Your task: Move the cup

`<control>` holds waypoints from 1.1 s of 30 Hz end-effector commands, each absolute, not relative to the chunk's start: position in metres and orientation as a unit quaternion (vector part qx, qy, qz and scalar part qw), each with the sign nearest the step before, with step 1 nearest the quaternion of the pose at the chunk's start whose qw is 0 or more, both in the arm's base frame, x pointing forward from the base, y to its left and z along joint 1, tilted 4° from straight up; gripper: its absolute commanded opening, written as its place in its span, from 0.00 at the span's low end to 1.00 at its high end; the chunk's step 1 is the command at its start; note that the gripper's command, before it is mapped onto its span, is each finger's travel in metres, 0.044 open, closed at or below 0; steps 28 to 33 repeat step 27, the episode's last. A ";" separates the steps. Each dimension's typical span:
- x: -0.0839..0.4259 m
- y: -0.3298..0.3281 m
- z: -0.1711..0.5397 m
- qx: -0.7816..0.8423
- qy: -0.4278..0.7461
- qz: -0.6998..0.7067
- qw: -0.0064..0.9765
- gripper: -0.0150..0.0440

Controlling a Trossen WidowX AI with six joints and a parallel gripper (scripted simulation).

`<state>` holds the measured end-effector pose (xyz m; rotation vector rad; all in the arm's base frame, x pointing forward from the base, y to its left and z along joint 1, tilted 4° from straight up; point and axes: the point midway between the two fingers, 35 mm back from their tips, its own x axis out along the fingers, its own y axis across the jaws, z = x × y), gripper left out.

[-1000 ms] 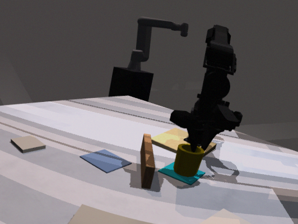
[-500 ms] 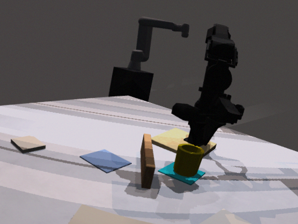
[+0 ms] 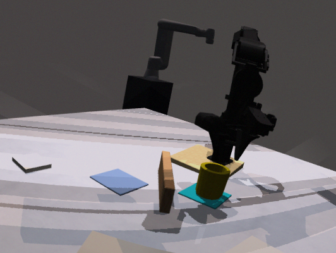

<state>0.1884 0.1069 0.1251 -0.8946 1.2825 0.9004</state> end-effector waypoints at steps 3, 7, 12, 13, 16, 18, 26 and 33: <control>0.189 0.107 0.127 -0.389 0.558 0.392 0.619 0.99; 0.189 0.107 0.138 -0.389 0.558 0.391 0.620 1.00; 0.188 0.106 0.154 -0.389 0.557 0.390 0.621 1.00; 0.187 0.106 0.157 -0.389 0.557 0.390 0.621 1.00; 0.187 0.106 0.166 -0.389 0.557 0.390 0.621 1.00; 0.186 0.106 0.172 -0.389 0.557 0.390 0.621 1.00; 0.184 0.105 0.189 -0.389 0.557 0.389 0.622 1.00; 0.184 0.105 0.189 -0.389 0.557 0.389 0.622 1.00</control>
